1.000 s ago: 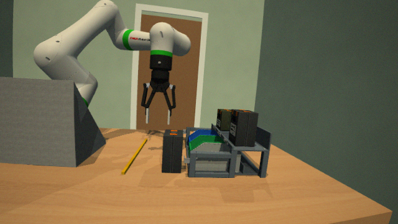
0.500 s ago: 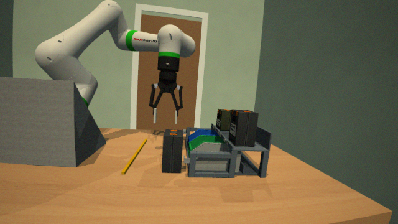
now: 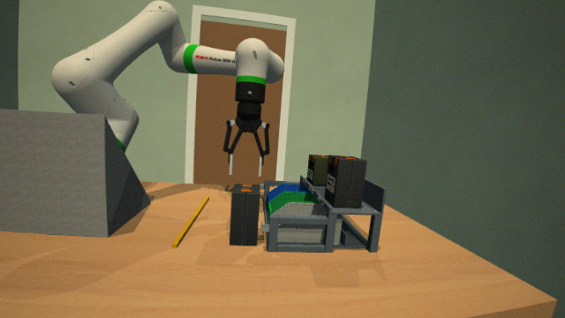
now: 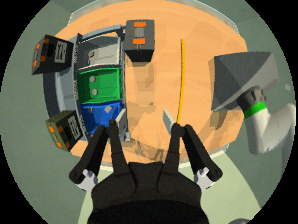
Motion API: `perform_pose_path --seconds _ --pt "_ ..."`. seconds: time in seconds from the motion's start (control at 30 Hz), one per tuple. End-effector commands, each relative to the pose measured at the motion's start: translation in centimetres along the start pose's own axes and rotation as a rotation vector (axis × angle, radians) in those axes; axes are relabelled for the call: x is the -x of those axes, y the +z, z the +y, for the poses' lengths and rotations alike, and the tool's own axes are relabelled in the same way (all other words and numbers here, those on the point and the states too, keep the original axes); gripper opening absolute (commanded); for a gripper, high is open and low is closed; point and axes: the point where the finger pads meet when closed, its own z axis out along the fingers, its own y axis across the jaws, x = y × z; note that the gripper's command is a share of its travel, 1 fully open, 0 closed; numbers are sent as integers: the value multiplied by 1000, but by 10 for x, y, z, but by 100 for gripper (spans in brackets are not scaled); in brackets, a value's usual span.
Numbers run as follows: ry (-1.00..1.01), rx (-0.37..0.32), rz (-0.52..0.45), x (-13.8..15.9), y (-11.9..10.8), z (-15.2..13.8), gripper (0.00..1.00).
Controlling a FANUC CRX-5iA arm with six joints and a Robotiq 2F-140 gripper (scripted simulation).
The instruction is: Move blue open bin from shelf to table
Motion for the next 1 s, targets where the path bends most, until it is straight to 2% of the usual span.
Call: perform_pose_path --seconds 0.0,0.03,0.43,0.6,0.97 --pt "0 -1 0 15 0 -30 57" --pt "0 -1 0 19 0 -39 57" --pt "0 -1 0 19 0 -39 57" --pt "0 -1 0 43 1 -88 57" --pt "0 -1 0 43 1 -88 57"
